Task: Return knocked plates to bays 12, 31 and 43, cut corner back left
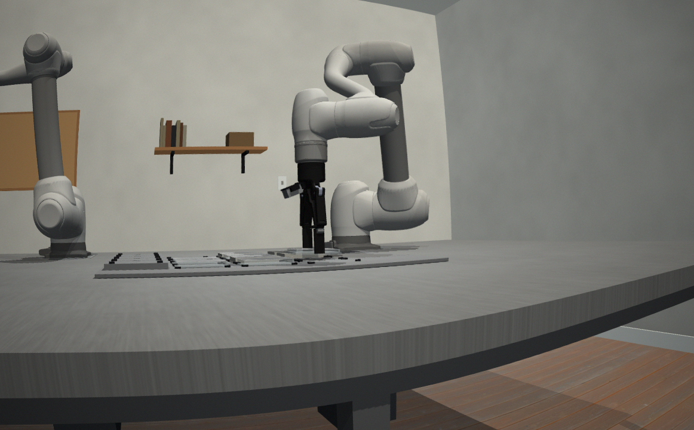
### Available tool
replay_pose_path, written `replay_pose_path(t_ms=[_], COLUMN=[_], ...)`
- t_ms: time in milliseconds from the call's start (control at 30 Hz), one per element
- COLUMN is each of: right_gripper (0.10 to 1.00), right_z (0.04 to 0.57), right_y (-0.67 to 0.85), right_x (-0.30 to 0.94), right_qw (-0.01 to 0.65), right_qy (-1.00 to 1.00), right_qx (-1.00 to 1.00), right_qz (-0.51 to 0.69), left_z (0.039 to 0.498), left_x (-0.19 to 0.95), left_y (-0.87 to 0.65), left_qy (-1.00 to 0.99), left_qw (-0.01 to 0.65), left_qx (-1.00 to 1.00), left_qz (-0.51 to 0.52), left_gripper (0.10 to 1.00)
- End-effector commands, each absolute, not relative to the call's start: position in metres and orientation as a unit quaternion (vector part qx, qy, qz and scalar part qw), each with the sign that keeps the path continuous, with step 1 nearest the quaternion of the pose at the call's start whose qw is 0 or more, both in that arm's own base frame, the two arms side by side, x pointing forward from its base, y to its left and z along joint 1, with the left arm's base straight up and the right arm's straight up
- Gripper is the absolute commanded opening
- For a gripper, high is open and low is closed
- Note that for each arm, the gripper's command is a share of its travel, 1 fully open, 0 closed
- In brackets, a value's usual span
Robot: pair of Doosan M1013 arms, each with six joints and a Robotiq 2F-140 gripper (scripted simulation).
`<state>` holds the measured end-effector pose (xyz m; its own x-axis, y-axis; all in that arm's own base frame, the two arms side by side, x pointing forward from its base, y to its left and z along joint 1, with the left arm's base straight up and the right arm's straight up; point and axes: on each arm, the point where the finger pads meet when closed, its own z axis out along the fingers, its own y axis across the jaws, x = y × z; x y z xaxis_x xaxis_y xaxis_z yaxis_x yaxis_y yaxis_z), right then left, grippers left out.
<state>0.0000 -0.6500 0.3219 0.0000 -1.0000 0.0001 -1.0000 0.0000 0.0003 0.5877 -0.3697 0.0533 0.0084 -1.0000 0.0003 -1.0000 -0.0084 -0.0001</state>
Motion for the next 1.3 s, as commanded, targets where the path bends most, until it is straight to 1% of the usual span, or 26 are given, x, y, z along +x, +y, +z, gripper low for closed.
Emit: replay_pose_path(t_ms=[0,1267], right_gripper=[1.0,1.0], right_z=[0.3228,0.3228], right_y=[-0.6503,-0.6503], right_x=[0.0001,0.0001], right_qw=[0.0,0.0], right_qy=[-0.707,-0.707], right_qx=[0.707,0.707], right_qz=[0.001,0.001], left_z=[0.0532,0.0452], left_x=[0.5879,0.5879], left_y=[-0.3696,-0.3697], left_qy=[-0.704,-0.704], left_qw=[0.0,0.0], left_qx=[0.71,0.71], left_qz=[0.001,0.001], left_gripper=[0.099,0.099])
